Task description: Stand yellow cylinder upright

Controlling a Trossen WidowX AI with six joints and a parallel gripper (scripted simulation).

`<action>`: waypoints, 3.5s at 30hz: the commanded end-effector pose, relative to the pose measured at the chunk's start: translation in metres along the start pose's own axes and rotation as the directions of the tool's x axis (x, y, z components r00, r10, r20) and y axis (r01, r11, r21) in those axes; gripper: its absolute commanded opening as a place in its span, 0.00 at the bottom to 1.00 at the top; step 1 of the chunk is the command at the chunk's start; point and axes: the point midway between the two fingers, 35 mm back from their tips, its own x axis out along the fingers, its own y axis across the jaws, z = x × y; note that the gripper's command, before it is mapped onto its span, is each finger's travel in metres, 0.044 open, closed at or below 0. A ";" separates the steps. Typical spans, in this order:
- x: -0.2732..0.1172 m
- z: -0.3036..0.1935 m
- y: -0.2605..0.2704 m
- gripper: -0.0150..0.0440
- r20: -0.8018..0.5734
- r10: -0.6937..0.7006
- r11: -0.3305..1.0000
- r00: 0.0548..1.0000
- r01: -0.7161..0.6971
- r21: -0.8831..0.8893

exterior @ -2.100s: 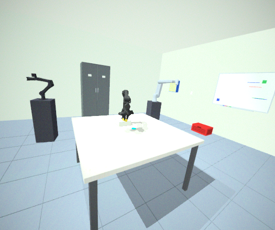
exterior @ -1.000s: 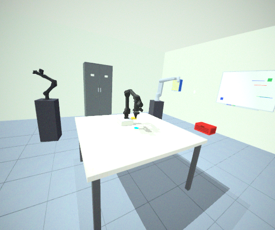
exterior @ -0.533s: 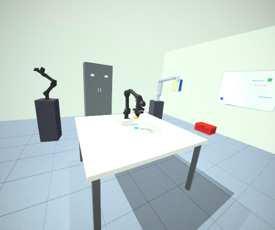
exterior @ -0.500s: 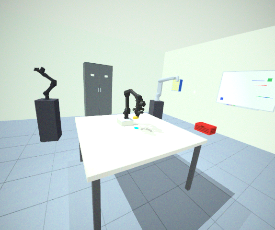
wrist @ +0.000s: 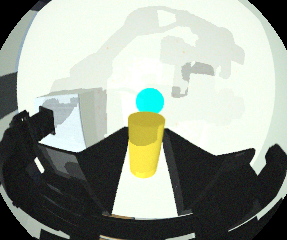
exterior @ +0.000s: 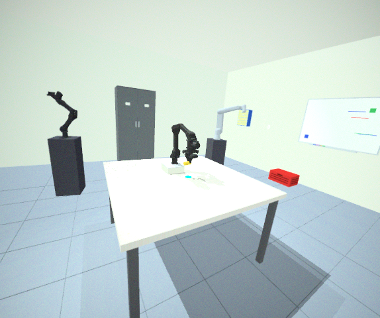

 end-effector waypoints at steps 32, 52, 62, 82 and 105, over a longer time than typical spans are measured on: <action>0.014 -0.004 0.013 0.43 0.181 0.138 0.990 0.974 -0.128 -0.065; 0.018 -0.006 0.017 0.43 0.296 0.185 0.982 0.937 -0.163 -0.096; 0.019 -0.006 0.019 0.43 0.356 0.199 0.979 0.913 -0.172 -0.108; 0.019 -0.007 0.021 0.43 0.474 0.210 0.977 0.855 -0.171 -0.124; 0.017 -0.009 0.020 0.43 0.604 0.192 0.981 0.774 -0.144 -0.126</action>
